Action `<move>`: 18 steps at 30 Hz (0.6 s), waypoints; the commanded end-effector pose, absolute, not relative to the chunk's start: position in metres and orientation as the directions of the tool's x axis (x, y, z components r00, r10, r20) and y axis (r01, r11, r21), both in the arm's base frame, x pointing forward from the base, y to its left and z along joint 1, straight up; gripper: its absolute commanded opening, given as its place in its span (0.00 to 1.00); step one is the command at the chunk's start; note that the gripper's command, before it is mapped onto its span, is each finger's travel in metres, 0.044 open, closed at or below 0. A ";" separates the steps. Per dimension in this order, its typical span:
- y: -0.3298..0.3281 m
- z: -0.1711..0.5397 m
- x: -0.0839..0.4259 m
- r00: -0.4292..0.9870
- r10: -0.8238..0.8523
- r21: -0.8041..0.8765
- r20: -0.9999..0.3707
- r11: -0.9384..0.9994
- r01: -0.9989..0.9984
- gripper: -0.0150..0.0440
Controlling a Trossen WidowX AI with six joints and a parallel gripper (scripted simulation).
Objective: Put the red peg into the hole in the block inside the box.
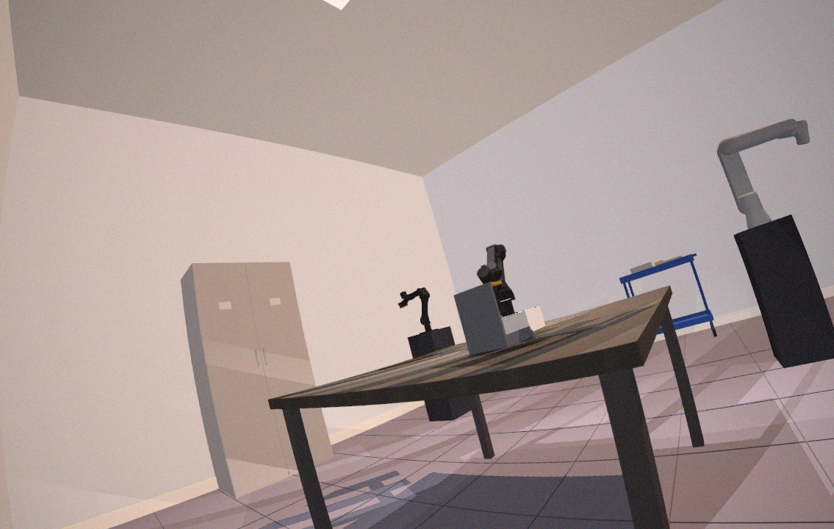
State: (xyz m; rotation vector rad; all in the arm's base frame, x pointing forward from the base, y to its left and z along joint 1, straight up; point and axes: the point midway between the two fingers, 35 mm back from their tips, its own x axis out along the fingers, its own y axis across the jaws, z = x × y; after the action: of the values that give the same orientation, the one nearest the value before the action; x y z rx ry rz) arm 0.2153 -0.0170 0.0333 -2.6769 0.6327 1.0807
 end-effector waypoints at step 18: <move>-0.018 -0.004 0.214 0.638 -0.323 -0.007 -0.700 -0.889 -0.457 0.63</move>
State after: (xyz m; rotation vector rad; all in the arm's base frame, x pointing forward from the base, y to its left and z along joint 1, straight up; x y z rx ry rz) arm 0.2163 -0.0167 0.0026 -2.6764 0.6337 1.0844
